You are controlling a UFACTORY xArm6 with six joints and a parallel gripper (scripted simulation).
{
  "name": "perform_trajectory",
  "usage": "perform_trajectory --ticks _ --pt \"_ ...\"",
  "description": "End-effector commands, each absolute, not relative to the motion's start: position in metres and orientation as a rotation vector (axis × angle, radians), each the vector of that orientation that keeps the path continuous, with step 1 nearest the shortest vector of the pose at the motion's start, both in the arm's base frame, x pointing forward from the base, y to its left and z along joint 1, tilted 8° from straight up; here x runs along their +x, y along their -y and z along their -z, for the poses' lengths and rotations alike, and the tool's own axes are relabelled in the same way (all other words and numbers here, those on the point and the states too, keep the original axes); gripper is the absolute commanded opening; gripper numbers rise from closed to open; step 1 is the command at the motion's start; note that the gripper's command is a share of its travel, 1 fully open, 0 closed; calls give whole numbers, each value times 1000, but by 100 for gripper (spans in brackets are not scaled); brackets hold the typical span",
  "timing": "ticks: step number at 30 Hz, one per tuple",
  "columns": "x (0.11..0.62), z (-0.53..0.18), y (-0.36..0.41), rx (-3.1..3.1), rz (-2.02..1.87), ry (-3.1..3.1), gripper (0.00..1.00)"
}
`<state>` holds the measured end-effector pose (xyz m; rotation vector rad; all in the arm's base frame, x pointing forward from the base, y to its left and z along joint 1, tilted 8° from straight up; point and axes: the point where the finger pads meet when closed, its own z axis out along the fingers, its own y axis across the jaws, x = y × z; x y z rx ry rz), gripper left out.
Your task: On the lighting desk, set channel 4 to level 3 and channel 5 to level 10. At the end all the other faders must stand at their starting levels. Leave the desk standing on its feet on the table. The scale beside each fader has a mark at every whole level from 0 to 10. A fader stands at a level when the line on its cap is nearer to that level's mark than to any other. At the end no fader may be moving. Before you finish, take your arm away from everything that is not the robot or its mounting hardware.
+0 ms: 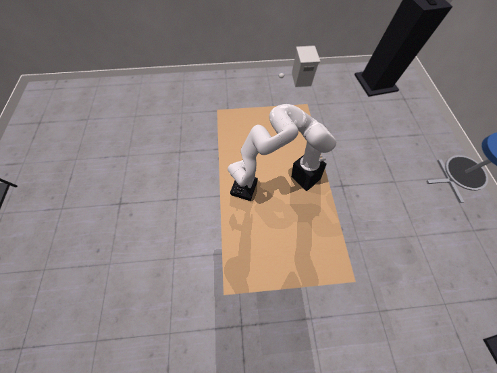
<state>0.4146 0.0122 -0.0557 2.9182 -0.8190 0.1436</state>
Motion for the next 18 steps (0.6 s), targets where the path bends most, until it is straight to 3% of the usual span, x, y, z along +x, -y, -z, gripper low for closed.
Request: perform_trajectory --ticks 1,18 --pt "416 55 -13 2919 -148 819 0" --pt "416 61 -12 2919 -148 819 0"
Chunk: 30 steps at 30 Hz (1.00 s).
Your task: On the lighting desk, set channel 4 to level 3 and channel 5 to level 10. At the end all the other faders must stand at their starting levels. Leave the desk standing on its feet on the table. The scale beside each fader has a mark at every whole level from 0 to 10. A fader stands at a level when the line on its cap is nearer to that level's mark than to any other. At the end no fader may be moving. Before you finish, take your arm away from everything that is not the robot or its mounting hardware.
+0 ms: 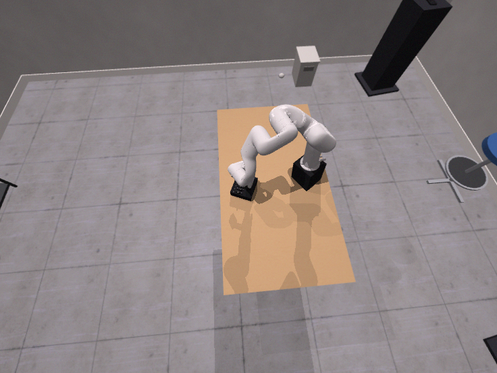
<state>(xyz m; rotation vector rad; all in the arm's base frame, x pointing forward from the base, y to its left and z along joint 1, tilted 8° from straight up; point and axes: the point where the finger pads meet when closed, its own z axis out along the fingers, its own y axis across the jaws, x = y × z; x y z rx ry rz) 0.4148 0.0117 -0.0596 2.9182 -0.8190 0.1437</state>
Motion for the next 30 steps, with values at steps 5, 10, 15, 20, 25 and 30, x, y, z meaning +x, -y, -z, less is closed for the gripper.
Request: perform_trajectory --ticks 5,10,15,20,25,30 --pt "416 64 -11 2919 -148 819 0" --pt "417 65 -11 2919 -148 819 0" --pt "417 66 -11 2919 -148 819 0" --pt "417 66 -11 2919 -148 819 0" --pt "417 66 -11 2919 -148 819 0" --pt "417 66 -11 2919 -148 819 0"
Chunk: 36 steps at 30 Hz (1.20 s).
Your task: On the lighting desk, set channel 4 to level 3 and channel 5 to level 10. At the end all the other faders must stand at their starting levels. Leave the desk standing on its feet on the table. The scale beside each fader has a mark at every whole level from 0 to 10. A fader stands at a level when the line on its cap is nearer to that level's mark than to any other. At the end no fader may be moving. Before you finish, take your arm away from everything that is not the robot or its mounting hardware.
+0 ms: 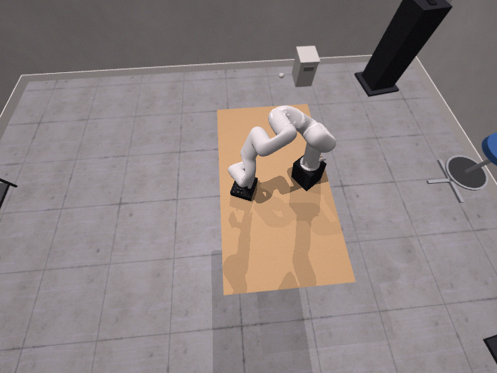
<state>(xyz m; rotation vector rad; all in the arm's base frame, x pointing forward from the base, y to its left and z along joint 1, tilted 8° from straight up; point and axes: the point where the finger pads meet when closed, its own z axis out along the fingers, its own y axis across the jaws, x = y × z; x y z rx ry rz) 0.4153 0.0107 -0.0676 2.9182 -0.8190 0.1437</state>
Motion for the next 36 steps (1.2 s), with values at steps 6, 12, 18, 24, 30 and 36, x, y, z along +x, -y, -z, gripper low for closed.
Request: perform_trajectory --ticks 6,12,18,24,30,36 --pt "417 66 -11 2919 -148 819 0" --pt "417 66 -11 2919 -148 819 0" --pt "418 66 -10 2919 -148 819 0" --pt "420 66 -9 2919 -148 819 0" --pt "421 66 -8 2919 -148 819 0" --pt "423 66 -7 2919 -148 819 0"
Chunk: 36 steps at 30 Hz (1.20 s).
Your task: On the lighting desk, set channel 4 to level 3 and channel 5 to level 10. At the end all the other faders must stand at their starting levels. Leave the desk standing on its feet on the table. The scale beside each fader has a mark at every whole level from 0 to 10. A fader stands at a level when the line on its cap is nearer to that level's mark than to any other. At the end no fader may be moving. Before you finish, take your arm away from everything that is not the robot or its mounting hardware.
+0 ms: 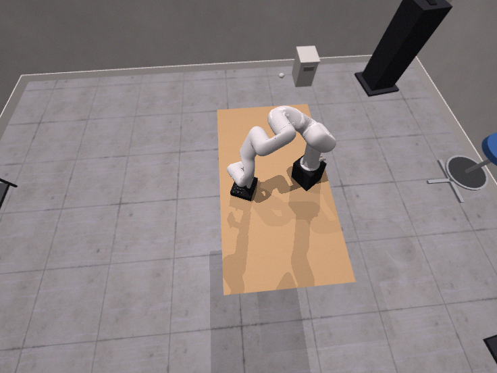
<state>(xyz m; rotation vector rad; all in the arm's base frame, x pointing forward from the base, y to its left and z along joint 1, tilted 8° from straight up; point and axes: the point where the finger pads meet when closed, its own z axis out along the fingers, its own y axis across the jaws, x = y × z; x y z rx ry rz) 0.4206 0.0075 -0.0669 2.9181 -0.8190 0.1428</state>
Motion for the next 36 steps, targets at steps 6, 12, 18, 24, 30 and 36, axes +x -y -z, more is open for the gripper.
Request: perform_trajectory --ticks 6,12,18,24,30,36 --pt "426 65 -5 2919 -148 819 0" --pt "428 65 -4 2919 -148 819 0" --pt "431 64 -2 2919 -148 819 0" --pt "434 64 0 2919 -148 819 0" --pt "436 64 1 2919 -148 819 0" --pt "439 63 3 2919 -148 819 0"
